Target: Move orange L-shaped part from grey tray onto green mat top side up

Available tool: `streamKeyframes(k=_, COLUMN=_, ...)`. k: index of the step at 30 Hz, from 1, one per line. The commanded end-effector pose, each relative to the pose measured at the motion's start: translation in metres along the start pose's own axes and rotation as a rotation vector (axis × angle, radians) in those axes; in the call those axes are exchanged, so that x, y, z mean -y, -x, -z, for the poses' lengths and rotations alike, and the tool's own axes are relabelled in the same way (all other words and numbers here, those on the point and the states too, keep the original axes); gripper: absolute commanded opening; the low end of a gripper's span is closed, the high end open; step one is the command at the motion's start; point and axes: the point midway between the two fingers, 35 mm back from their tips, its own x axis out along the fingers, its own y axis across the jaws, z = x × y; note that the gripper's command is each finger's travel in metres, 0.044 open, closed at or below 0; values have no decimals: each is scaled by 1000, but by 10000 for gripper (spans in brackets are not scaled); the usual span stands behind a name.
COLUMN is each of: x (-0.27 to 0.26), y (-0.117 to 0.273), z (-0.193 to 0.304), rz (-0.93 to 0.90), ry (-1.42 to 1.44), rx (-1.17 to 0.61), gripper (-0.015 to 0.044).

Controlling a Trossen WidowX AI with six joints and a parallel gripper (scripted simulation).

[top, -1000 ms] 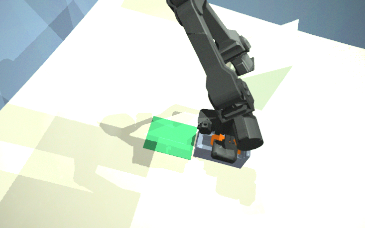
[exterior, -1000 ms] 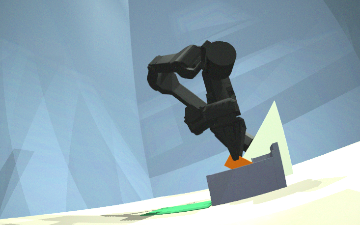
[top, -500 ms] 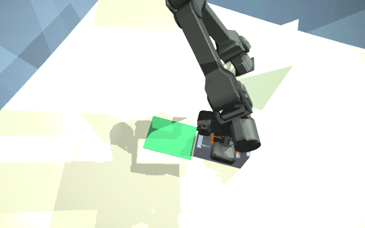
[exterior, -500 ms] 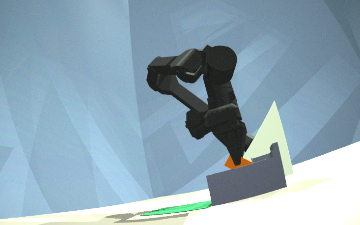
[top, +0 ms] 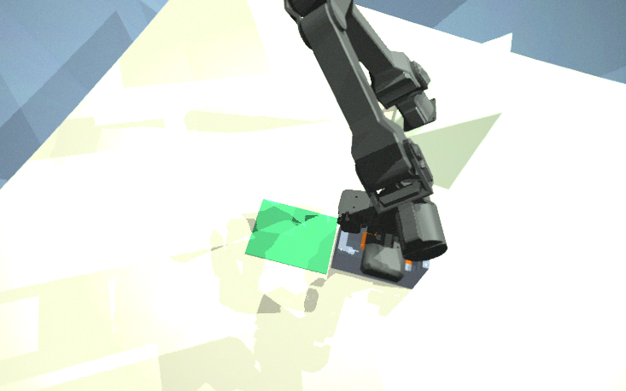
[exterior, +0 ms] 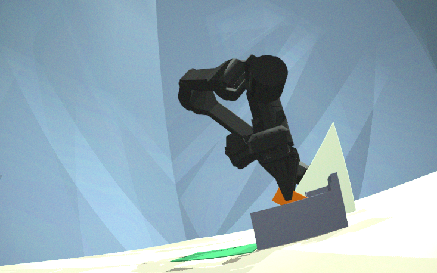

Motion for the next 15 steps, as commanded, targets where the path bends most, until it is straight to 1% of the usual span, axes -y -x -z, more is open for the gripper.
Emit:
streamKeyframes(k=1, x=0, y=1, z=0, rz=-1, ry=-1, rx=0, gripper=0)
streamKeyframes(k=15, x=1, y=21, z=0, rz=3, ry=5, rx=3, gripper=0)
